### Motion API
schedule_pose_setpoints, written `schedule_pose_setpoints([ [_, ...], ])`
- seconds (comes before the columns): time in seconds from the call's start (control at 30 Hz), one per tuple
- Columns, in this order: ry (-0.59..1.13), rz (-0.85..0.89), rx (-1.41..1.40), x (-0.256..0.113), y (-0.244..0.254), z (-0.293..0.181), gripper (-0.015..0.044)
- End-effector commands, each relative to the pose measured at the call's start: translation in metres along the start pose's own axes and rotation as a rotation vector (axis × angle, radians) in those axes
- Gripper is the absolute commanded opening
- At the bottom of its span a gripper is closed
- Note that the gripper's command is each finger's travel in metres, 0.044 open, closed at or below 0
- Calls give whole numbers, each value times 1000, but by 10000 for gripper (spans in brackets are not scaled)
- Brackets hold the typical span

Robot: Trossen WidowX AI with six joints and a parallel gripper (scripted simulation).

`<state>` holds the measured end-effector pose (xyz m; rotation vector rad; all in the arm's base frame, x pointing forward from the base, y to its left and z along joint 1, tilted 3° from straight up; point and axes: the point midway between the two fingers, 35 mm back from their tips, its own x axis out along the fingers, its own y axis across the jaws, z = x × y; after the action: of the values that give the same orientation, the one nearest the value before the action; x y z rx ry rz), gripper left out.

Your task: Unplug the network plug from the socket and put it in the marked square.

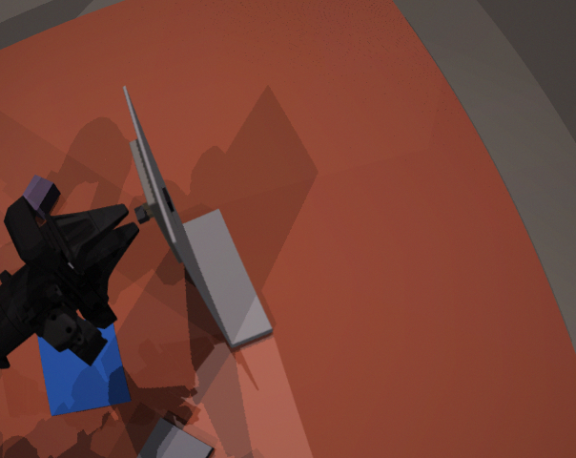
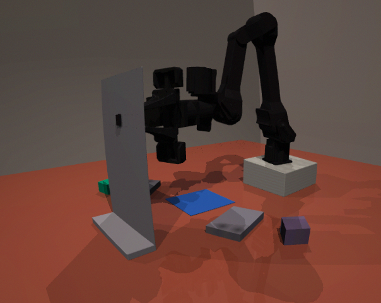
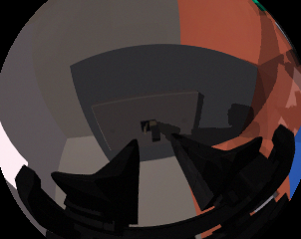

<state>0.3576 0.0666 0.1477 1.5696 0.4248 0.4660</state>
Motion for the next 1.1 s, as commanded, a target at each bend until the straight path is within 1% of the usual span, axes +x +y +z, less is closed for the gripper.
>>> schedule_pose_setpoints([
  [0.0,-3,1,1,7,0,3,156],
  [0.27,-3,2,1,17,0,5,156],
  [0.3,-3,2,1,17,0,5,130],
  [0.93,-3,2,1,17,0,5,3],
  [1.07,-3,2,1,16,0,4,0],
])
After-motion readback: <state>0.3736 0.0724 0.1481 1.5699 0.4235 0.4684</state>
